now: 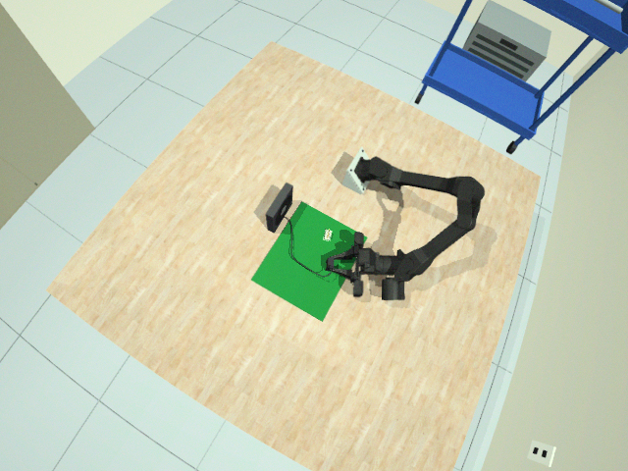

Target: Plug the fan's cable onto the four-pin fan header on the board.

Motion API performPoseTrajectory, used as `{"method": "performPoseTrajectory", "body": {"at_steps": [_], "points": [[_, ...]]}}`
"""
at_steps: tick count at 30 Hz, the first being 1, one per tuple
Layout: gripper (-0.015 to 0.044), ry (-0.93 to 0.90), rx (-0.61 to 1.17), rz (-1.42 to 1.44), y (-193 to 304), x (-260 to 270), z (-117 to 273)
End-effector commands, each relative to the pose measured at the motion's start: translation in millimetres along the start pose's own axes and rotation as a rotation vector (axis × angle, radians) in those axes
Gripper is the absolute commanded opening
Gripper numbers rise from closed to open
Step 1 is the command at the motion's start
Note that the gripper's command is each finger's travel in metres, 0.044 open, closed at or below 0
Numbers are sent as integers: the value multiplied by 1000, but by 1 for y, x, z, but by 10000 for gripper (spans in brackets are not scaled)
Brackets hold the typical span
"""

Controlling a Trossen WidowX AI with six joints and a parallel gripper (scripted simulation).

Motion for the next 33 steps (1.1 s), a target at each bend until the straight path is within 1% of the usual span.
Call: {"method": "performPoseTrajectory", "body": {"at_steps": [1, 7, 29, 33], "points": [[52, 0, 0, 0, 0, 0, 0], [205, 0, 0, 0, 0, 0, 0], [205, 0, 0, 0, 0, 0, 0], [205, 0, 0, 0, -2, 2, 7]]}}
Point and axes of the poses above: the point midway between the two fingers, 35 mm back from their tips, its own z axis back along the fingers, its own x axis across the jaws, y = z × x, the point moved 1 cm from there along z, back along the fingers, and after that the axes turned 11 degrees about -z, right-handed, at the moved point
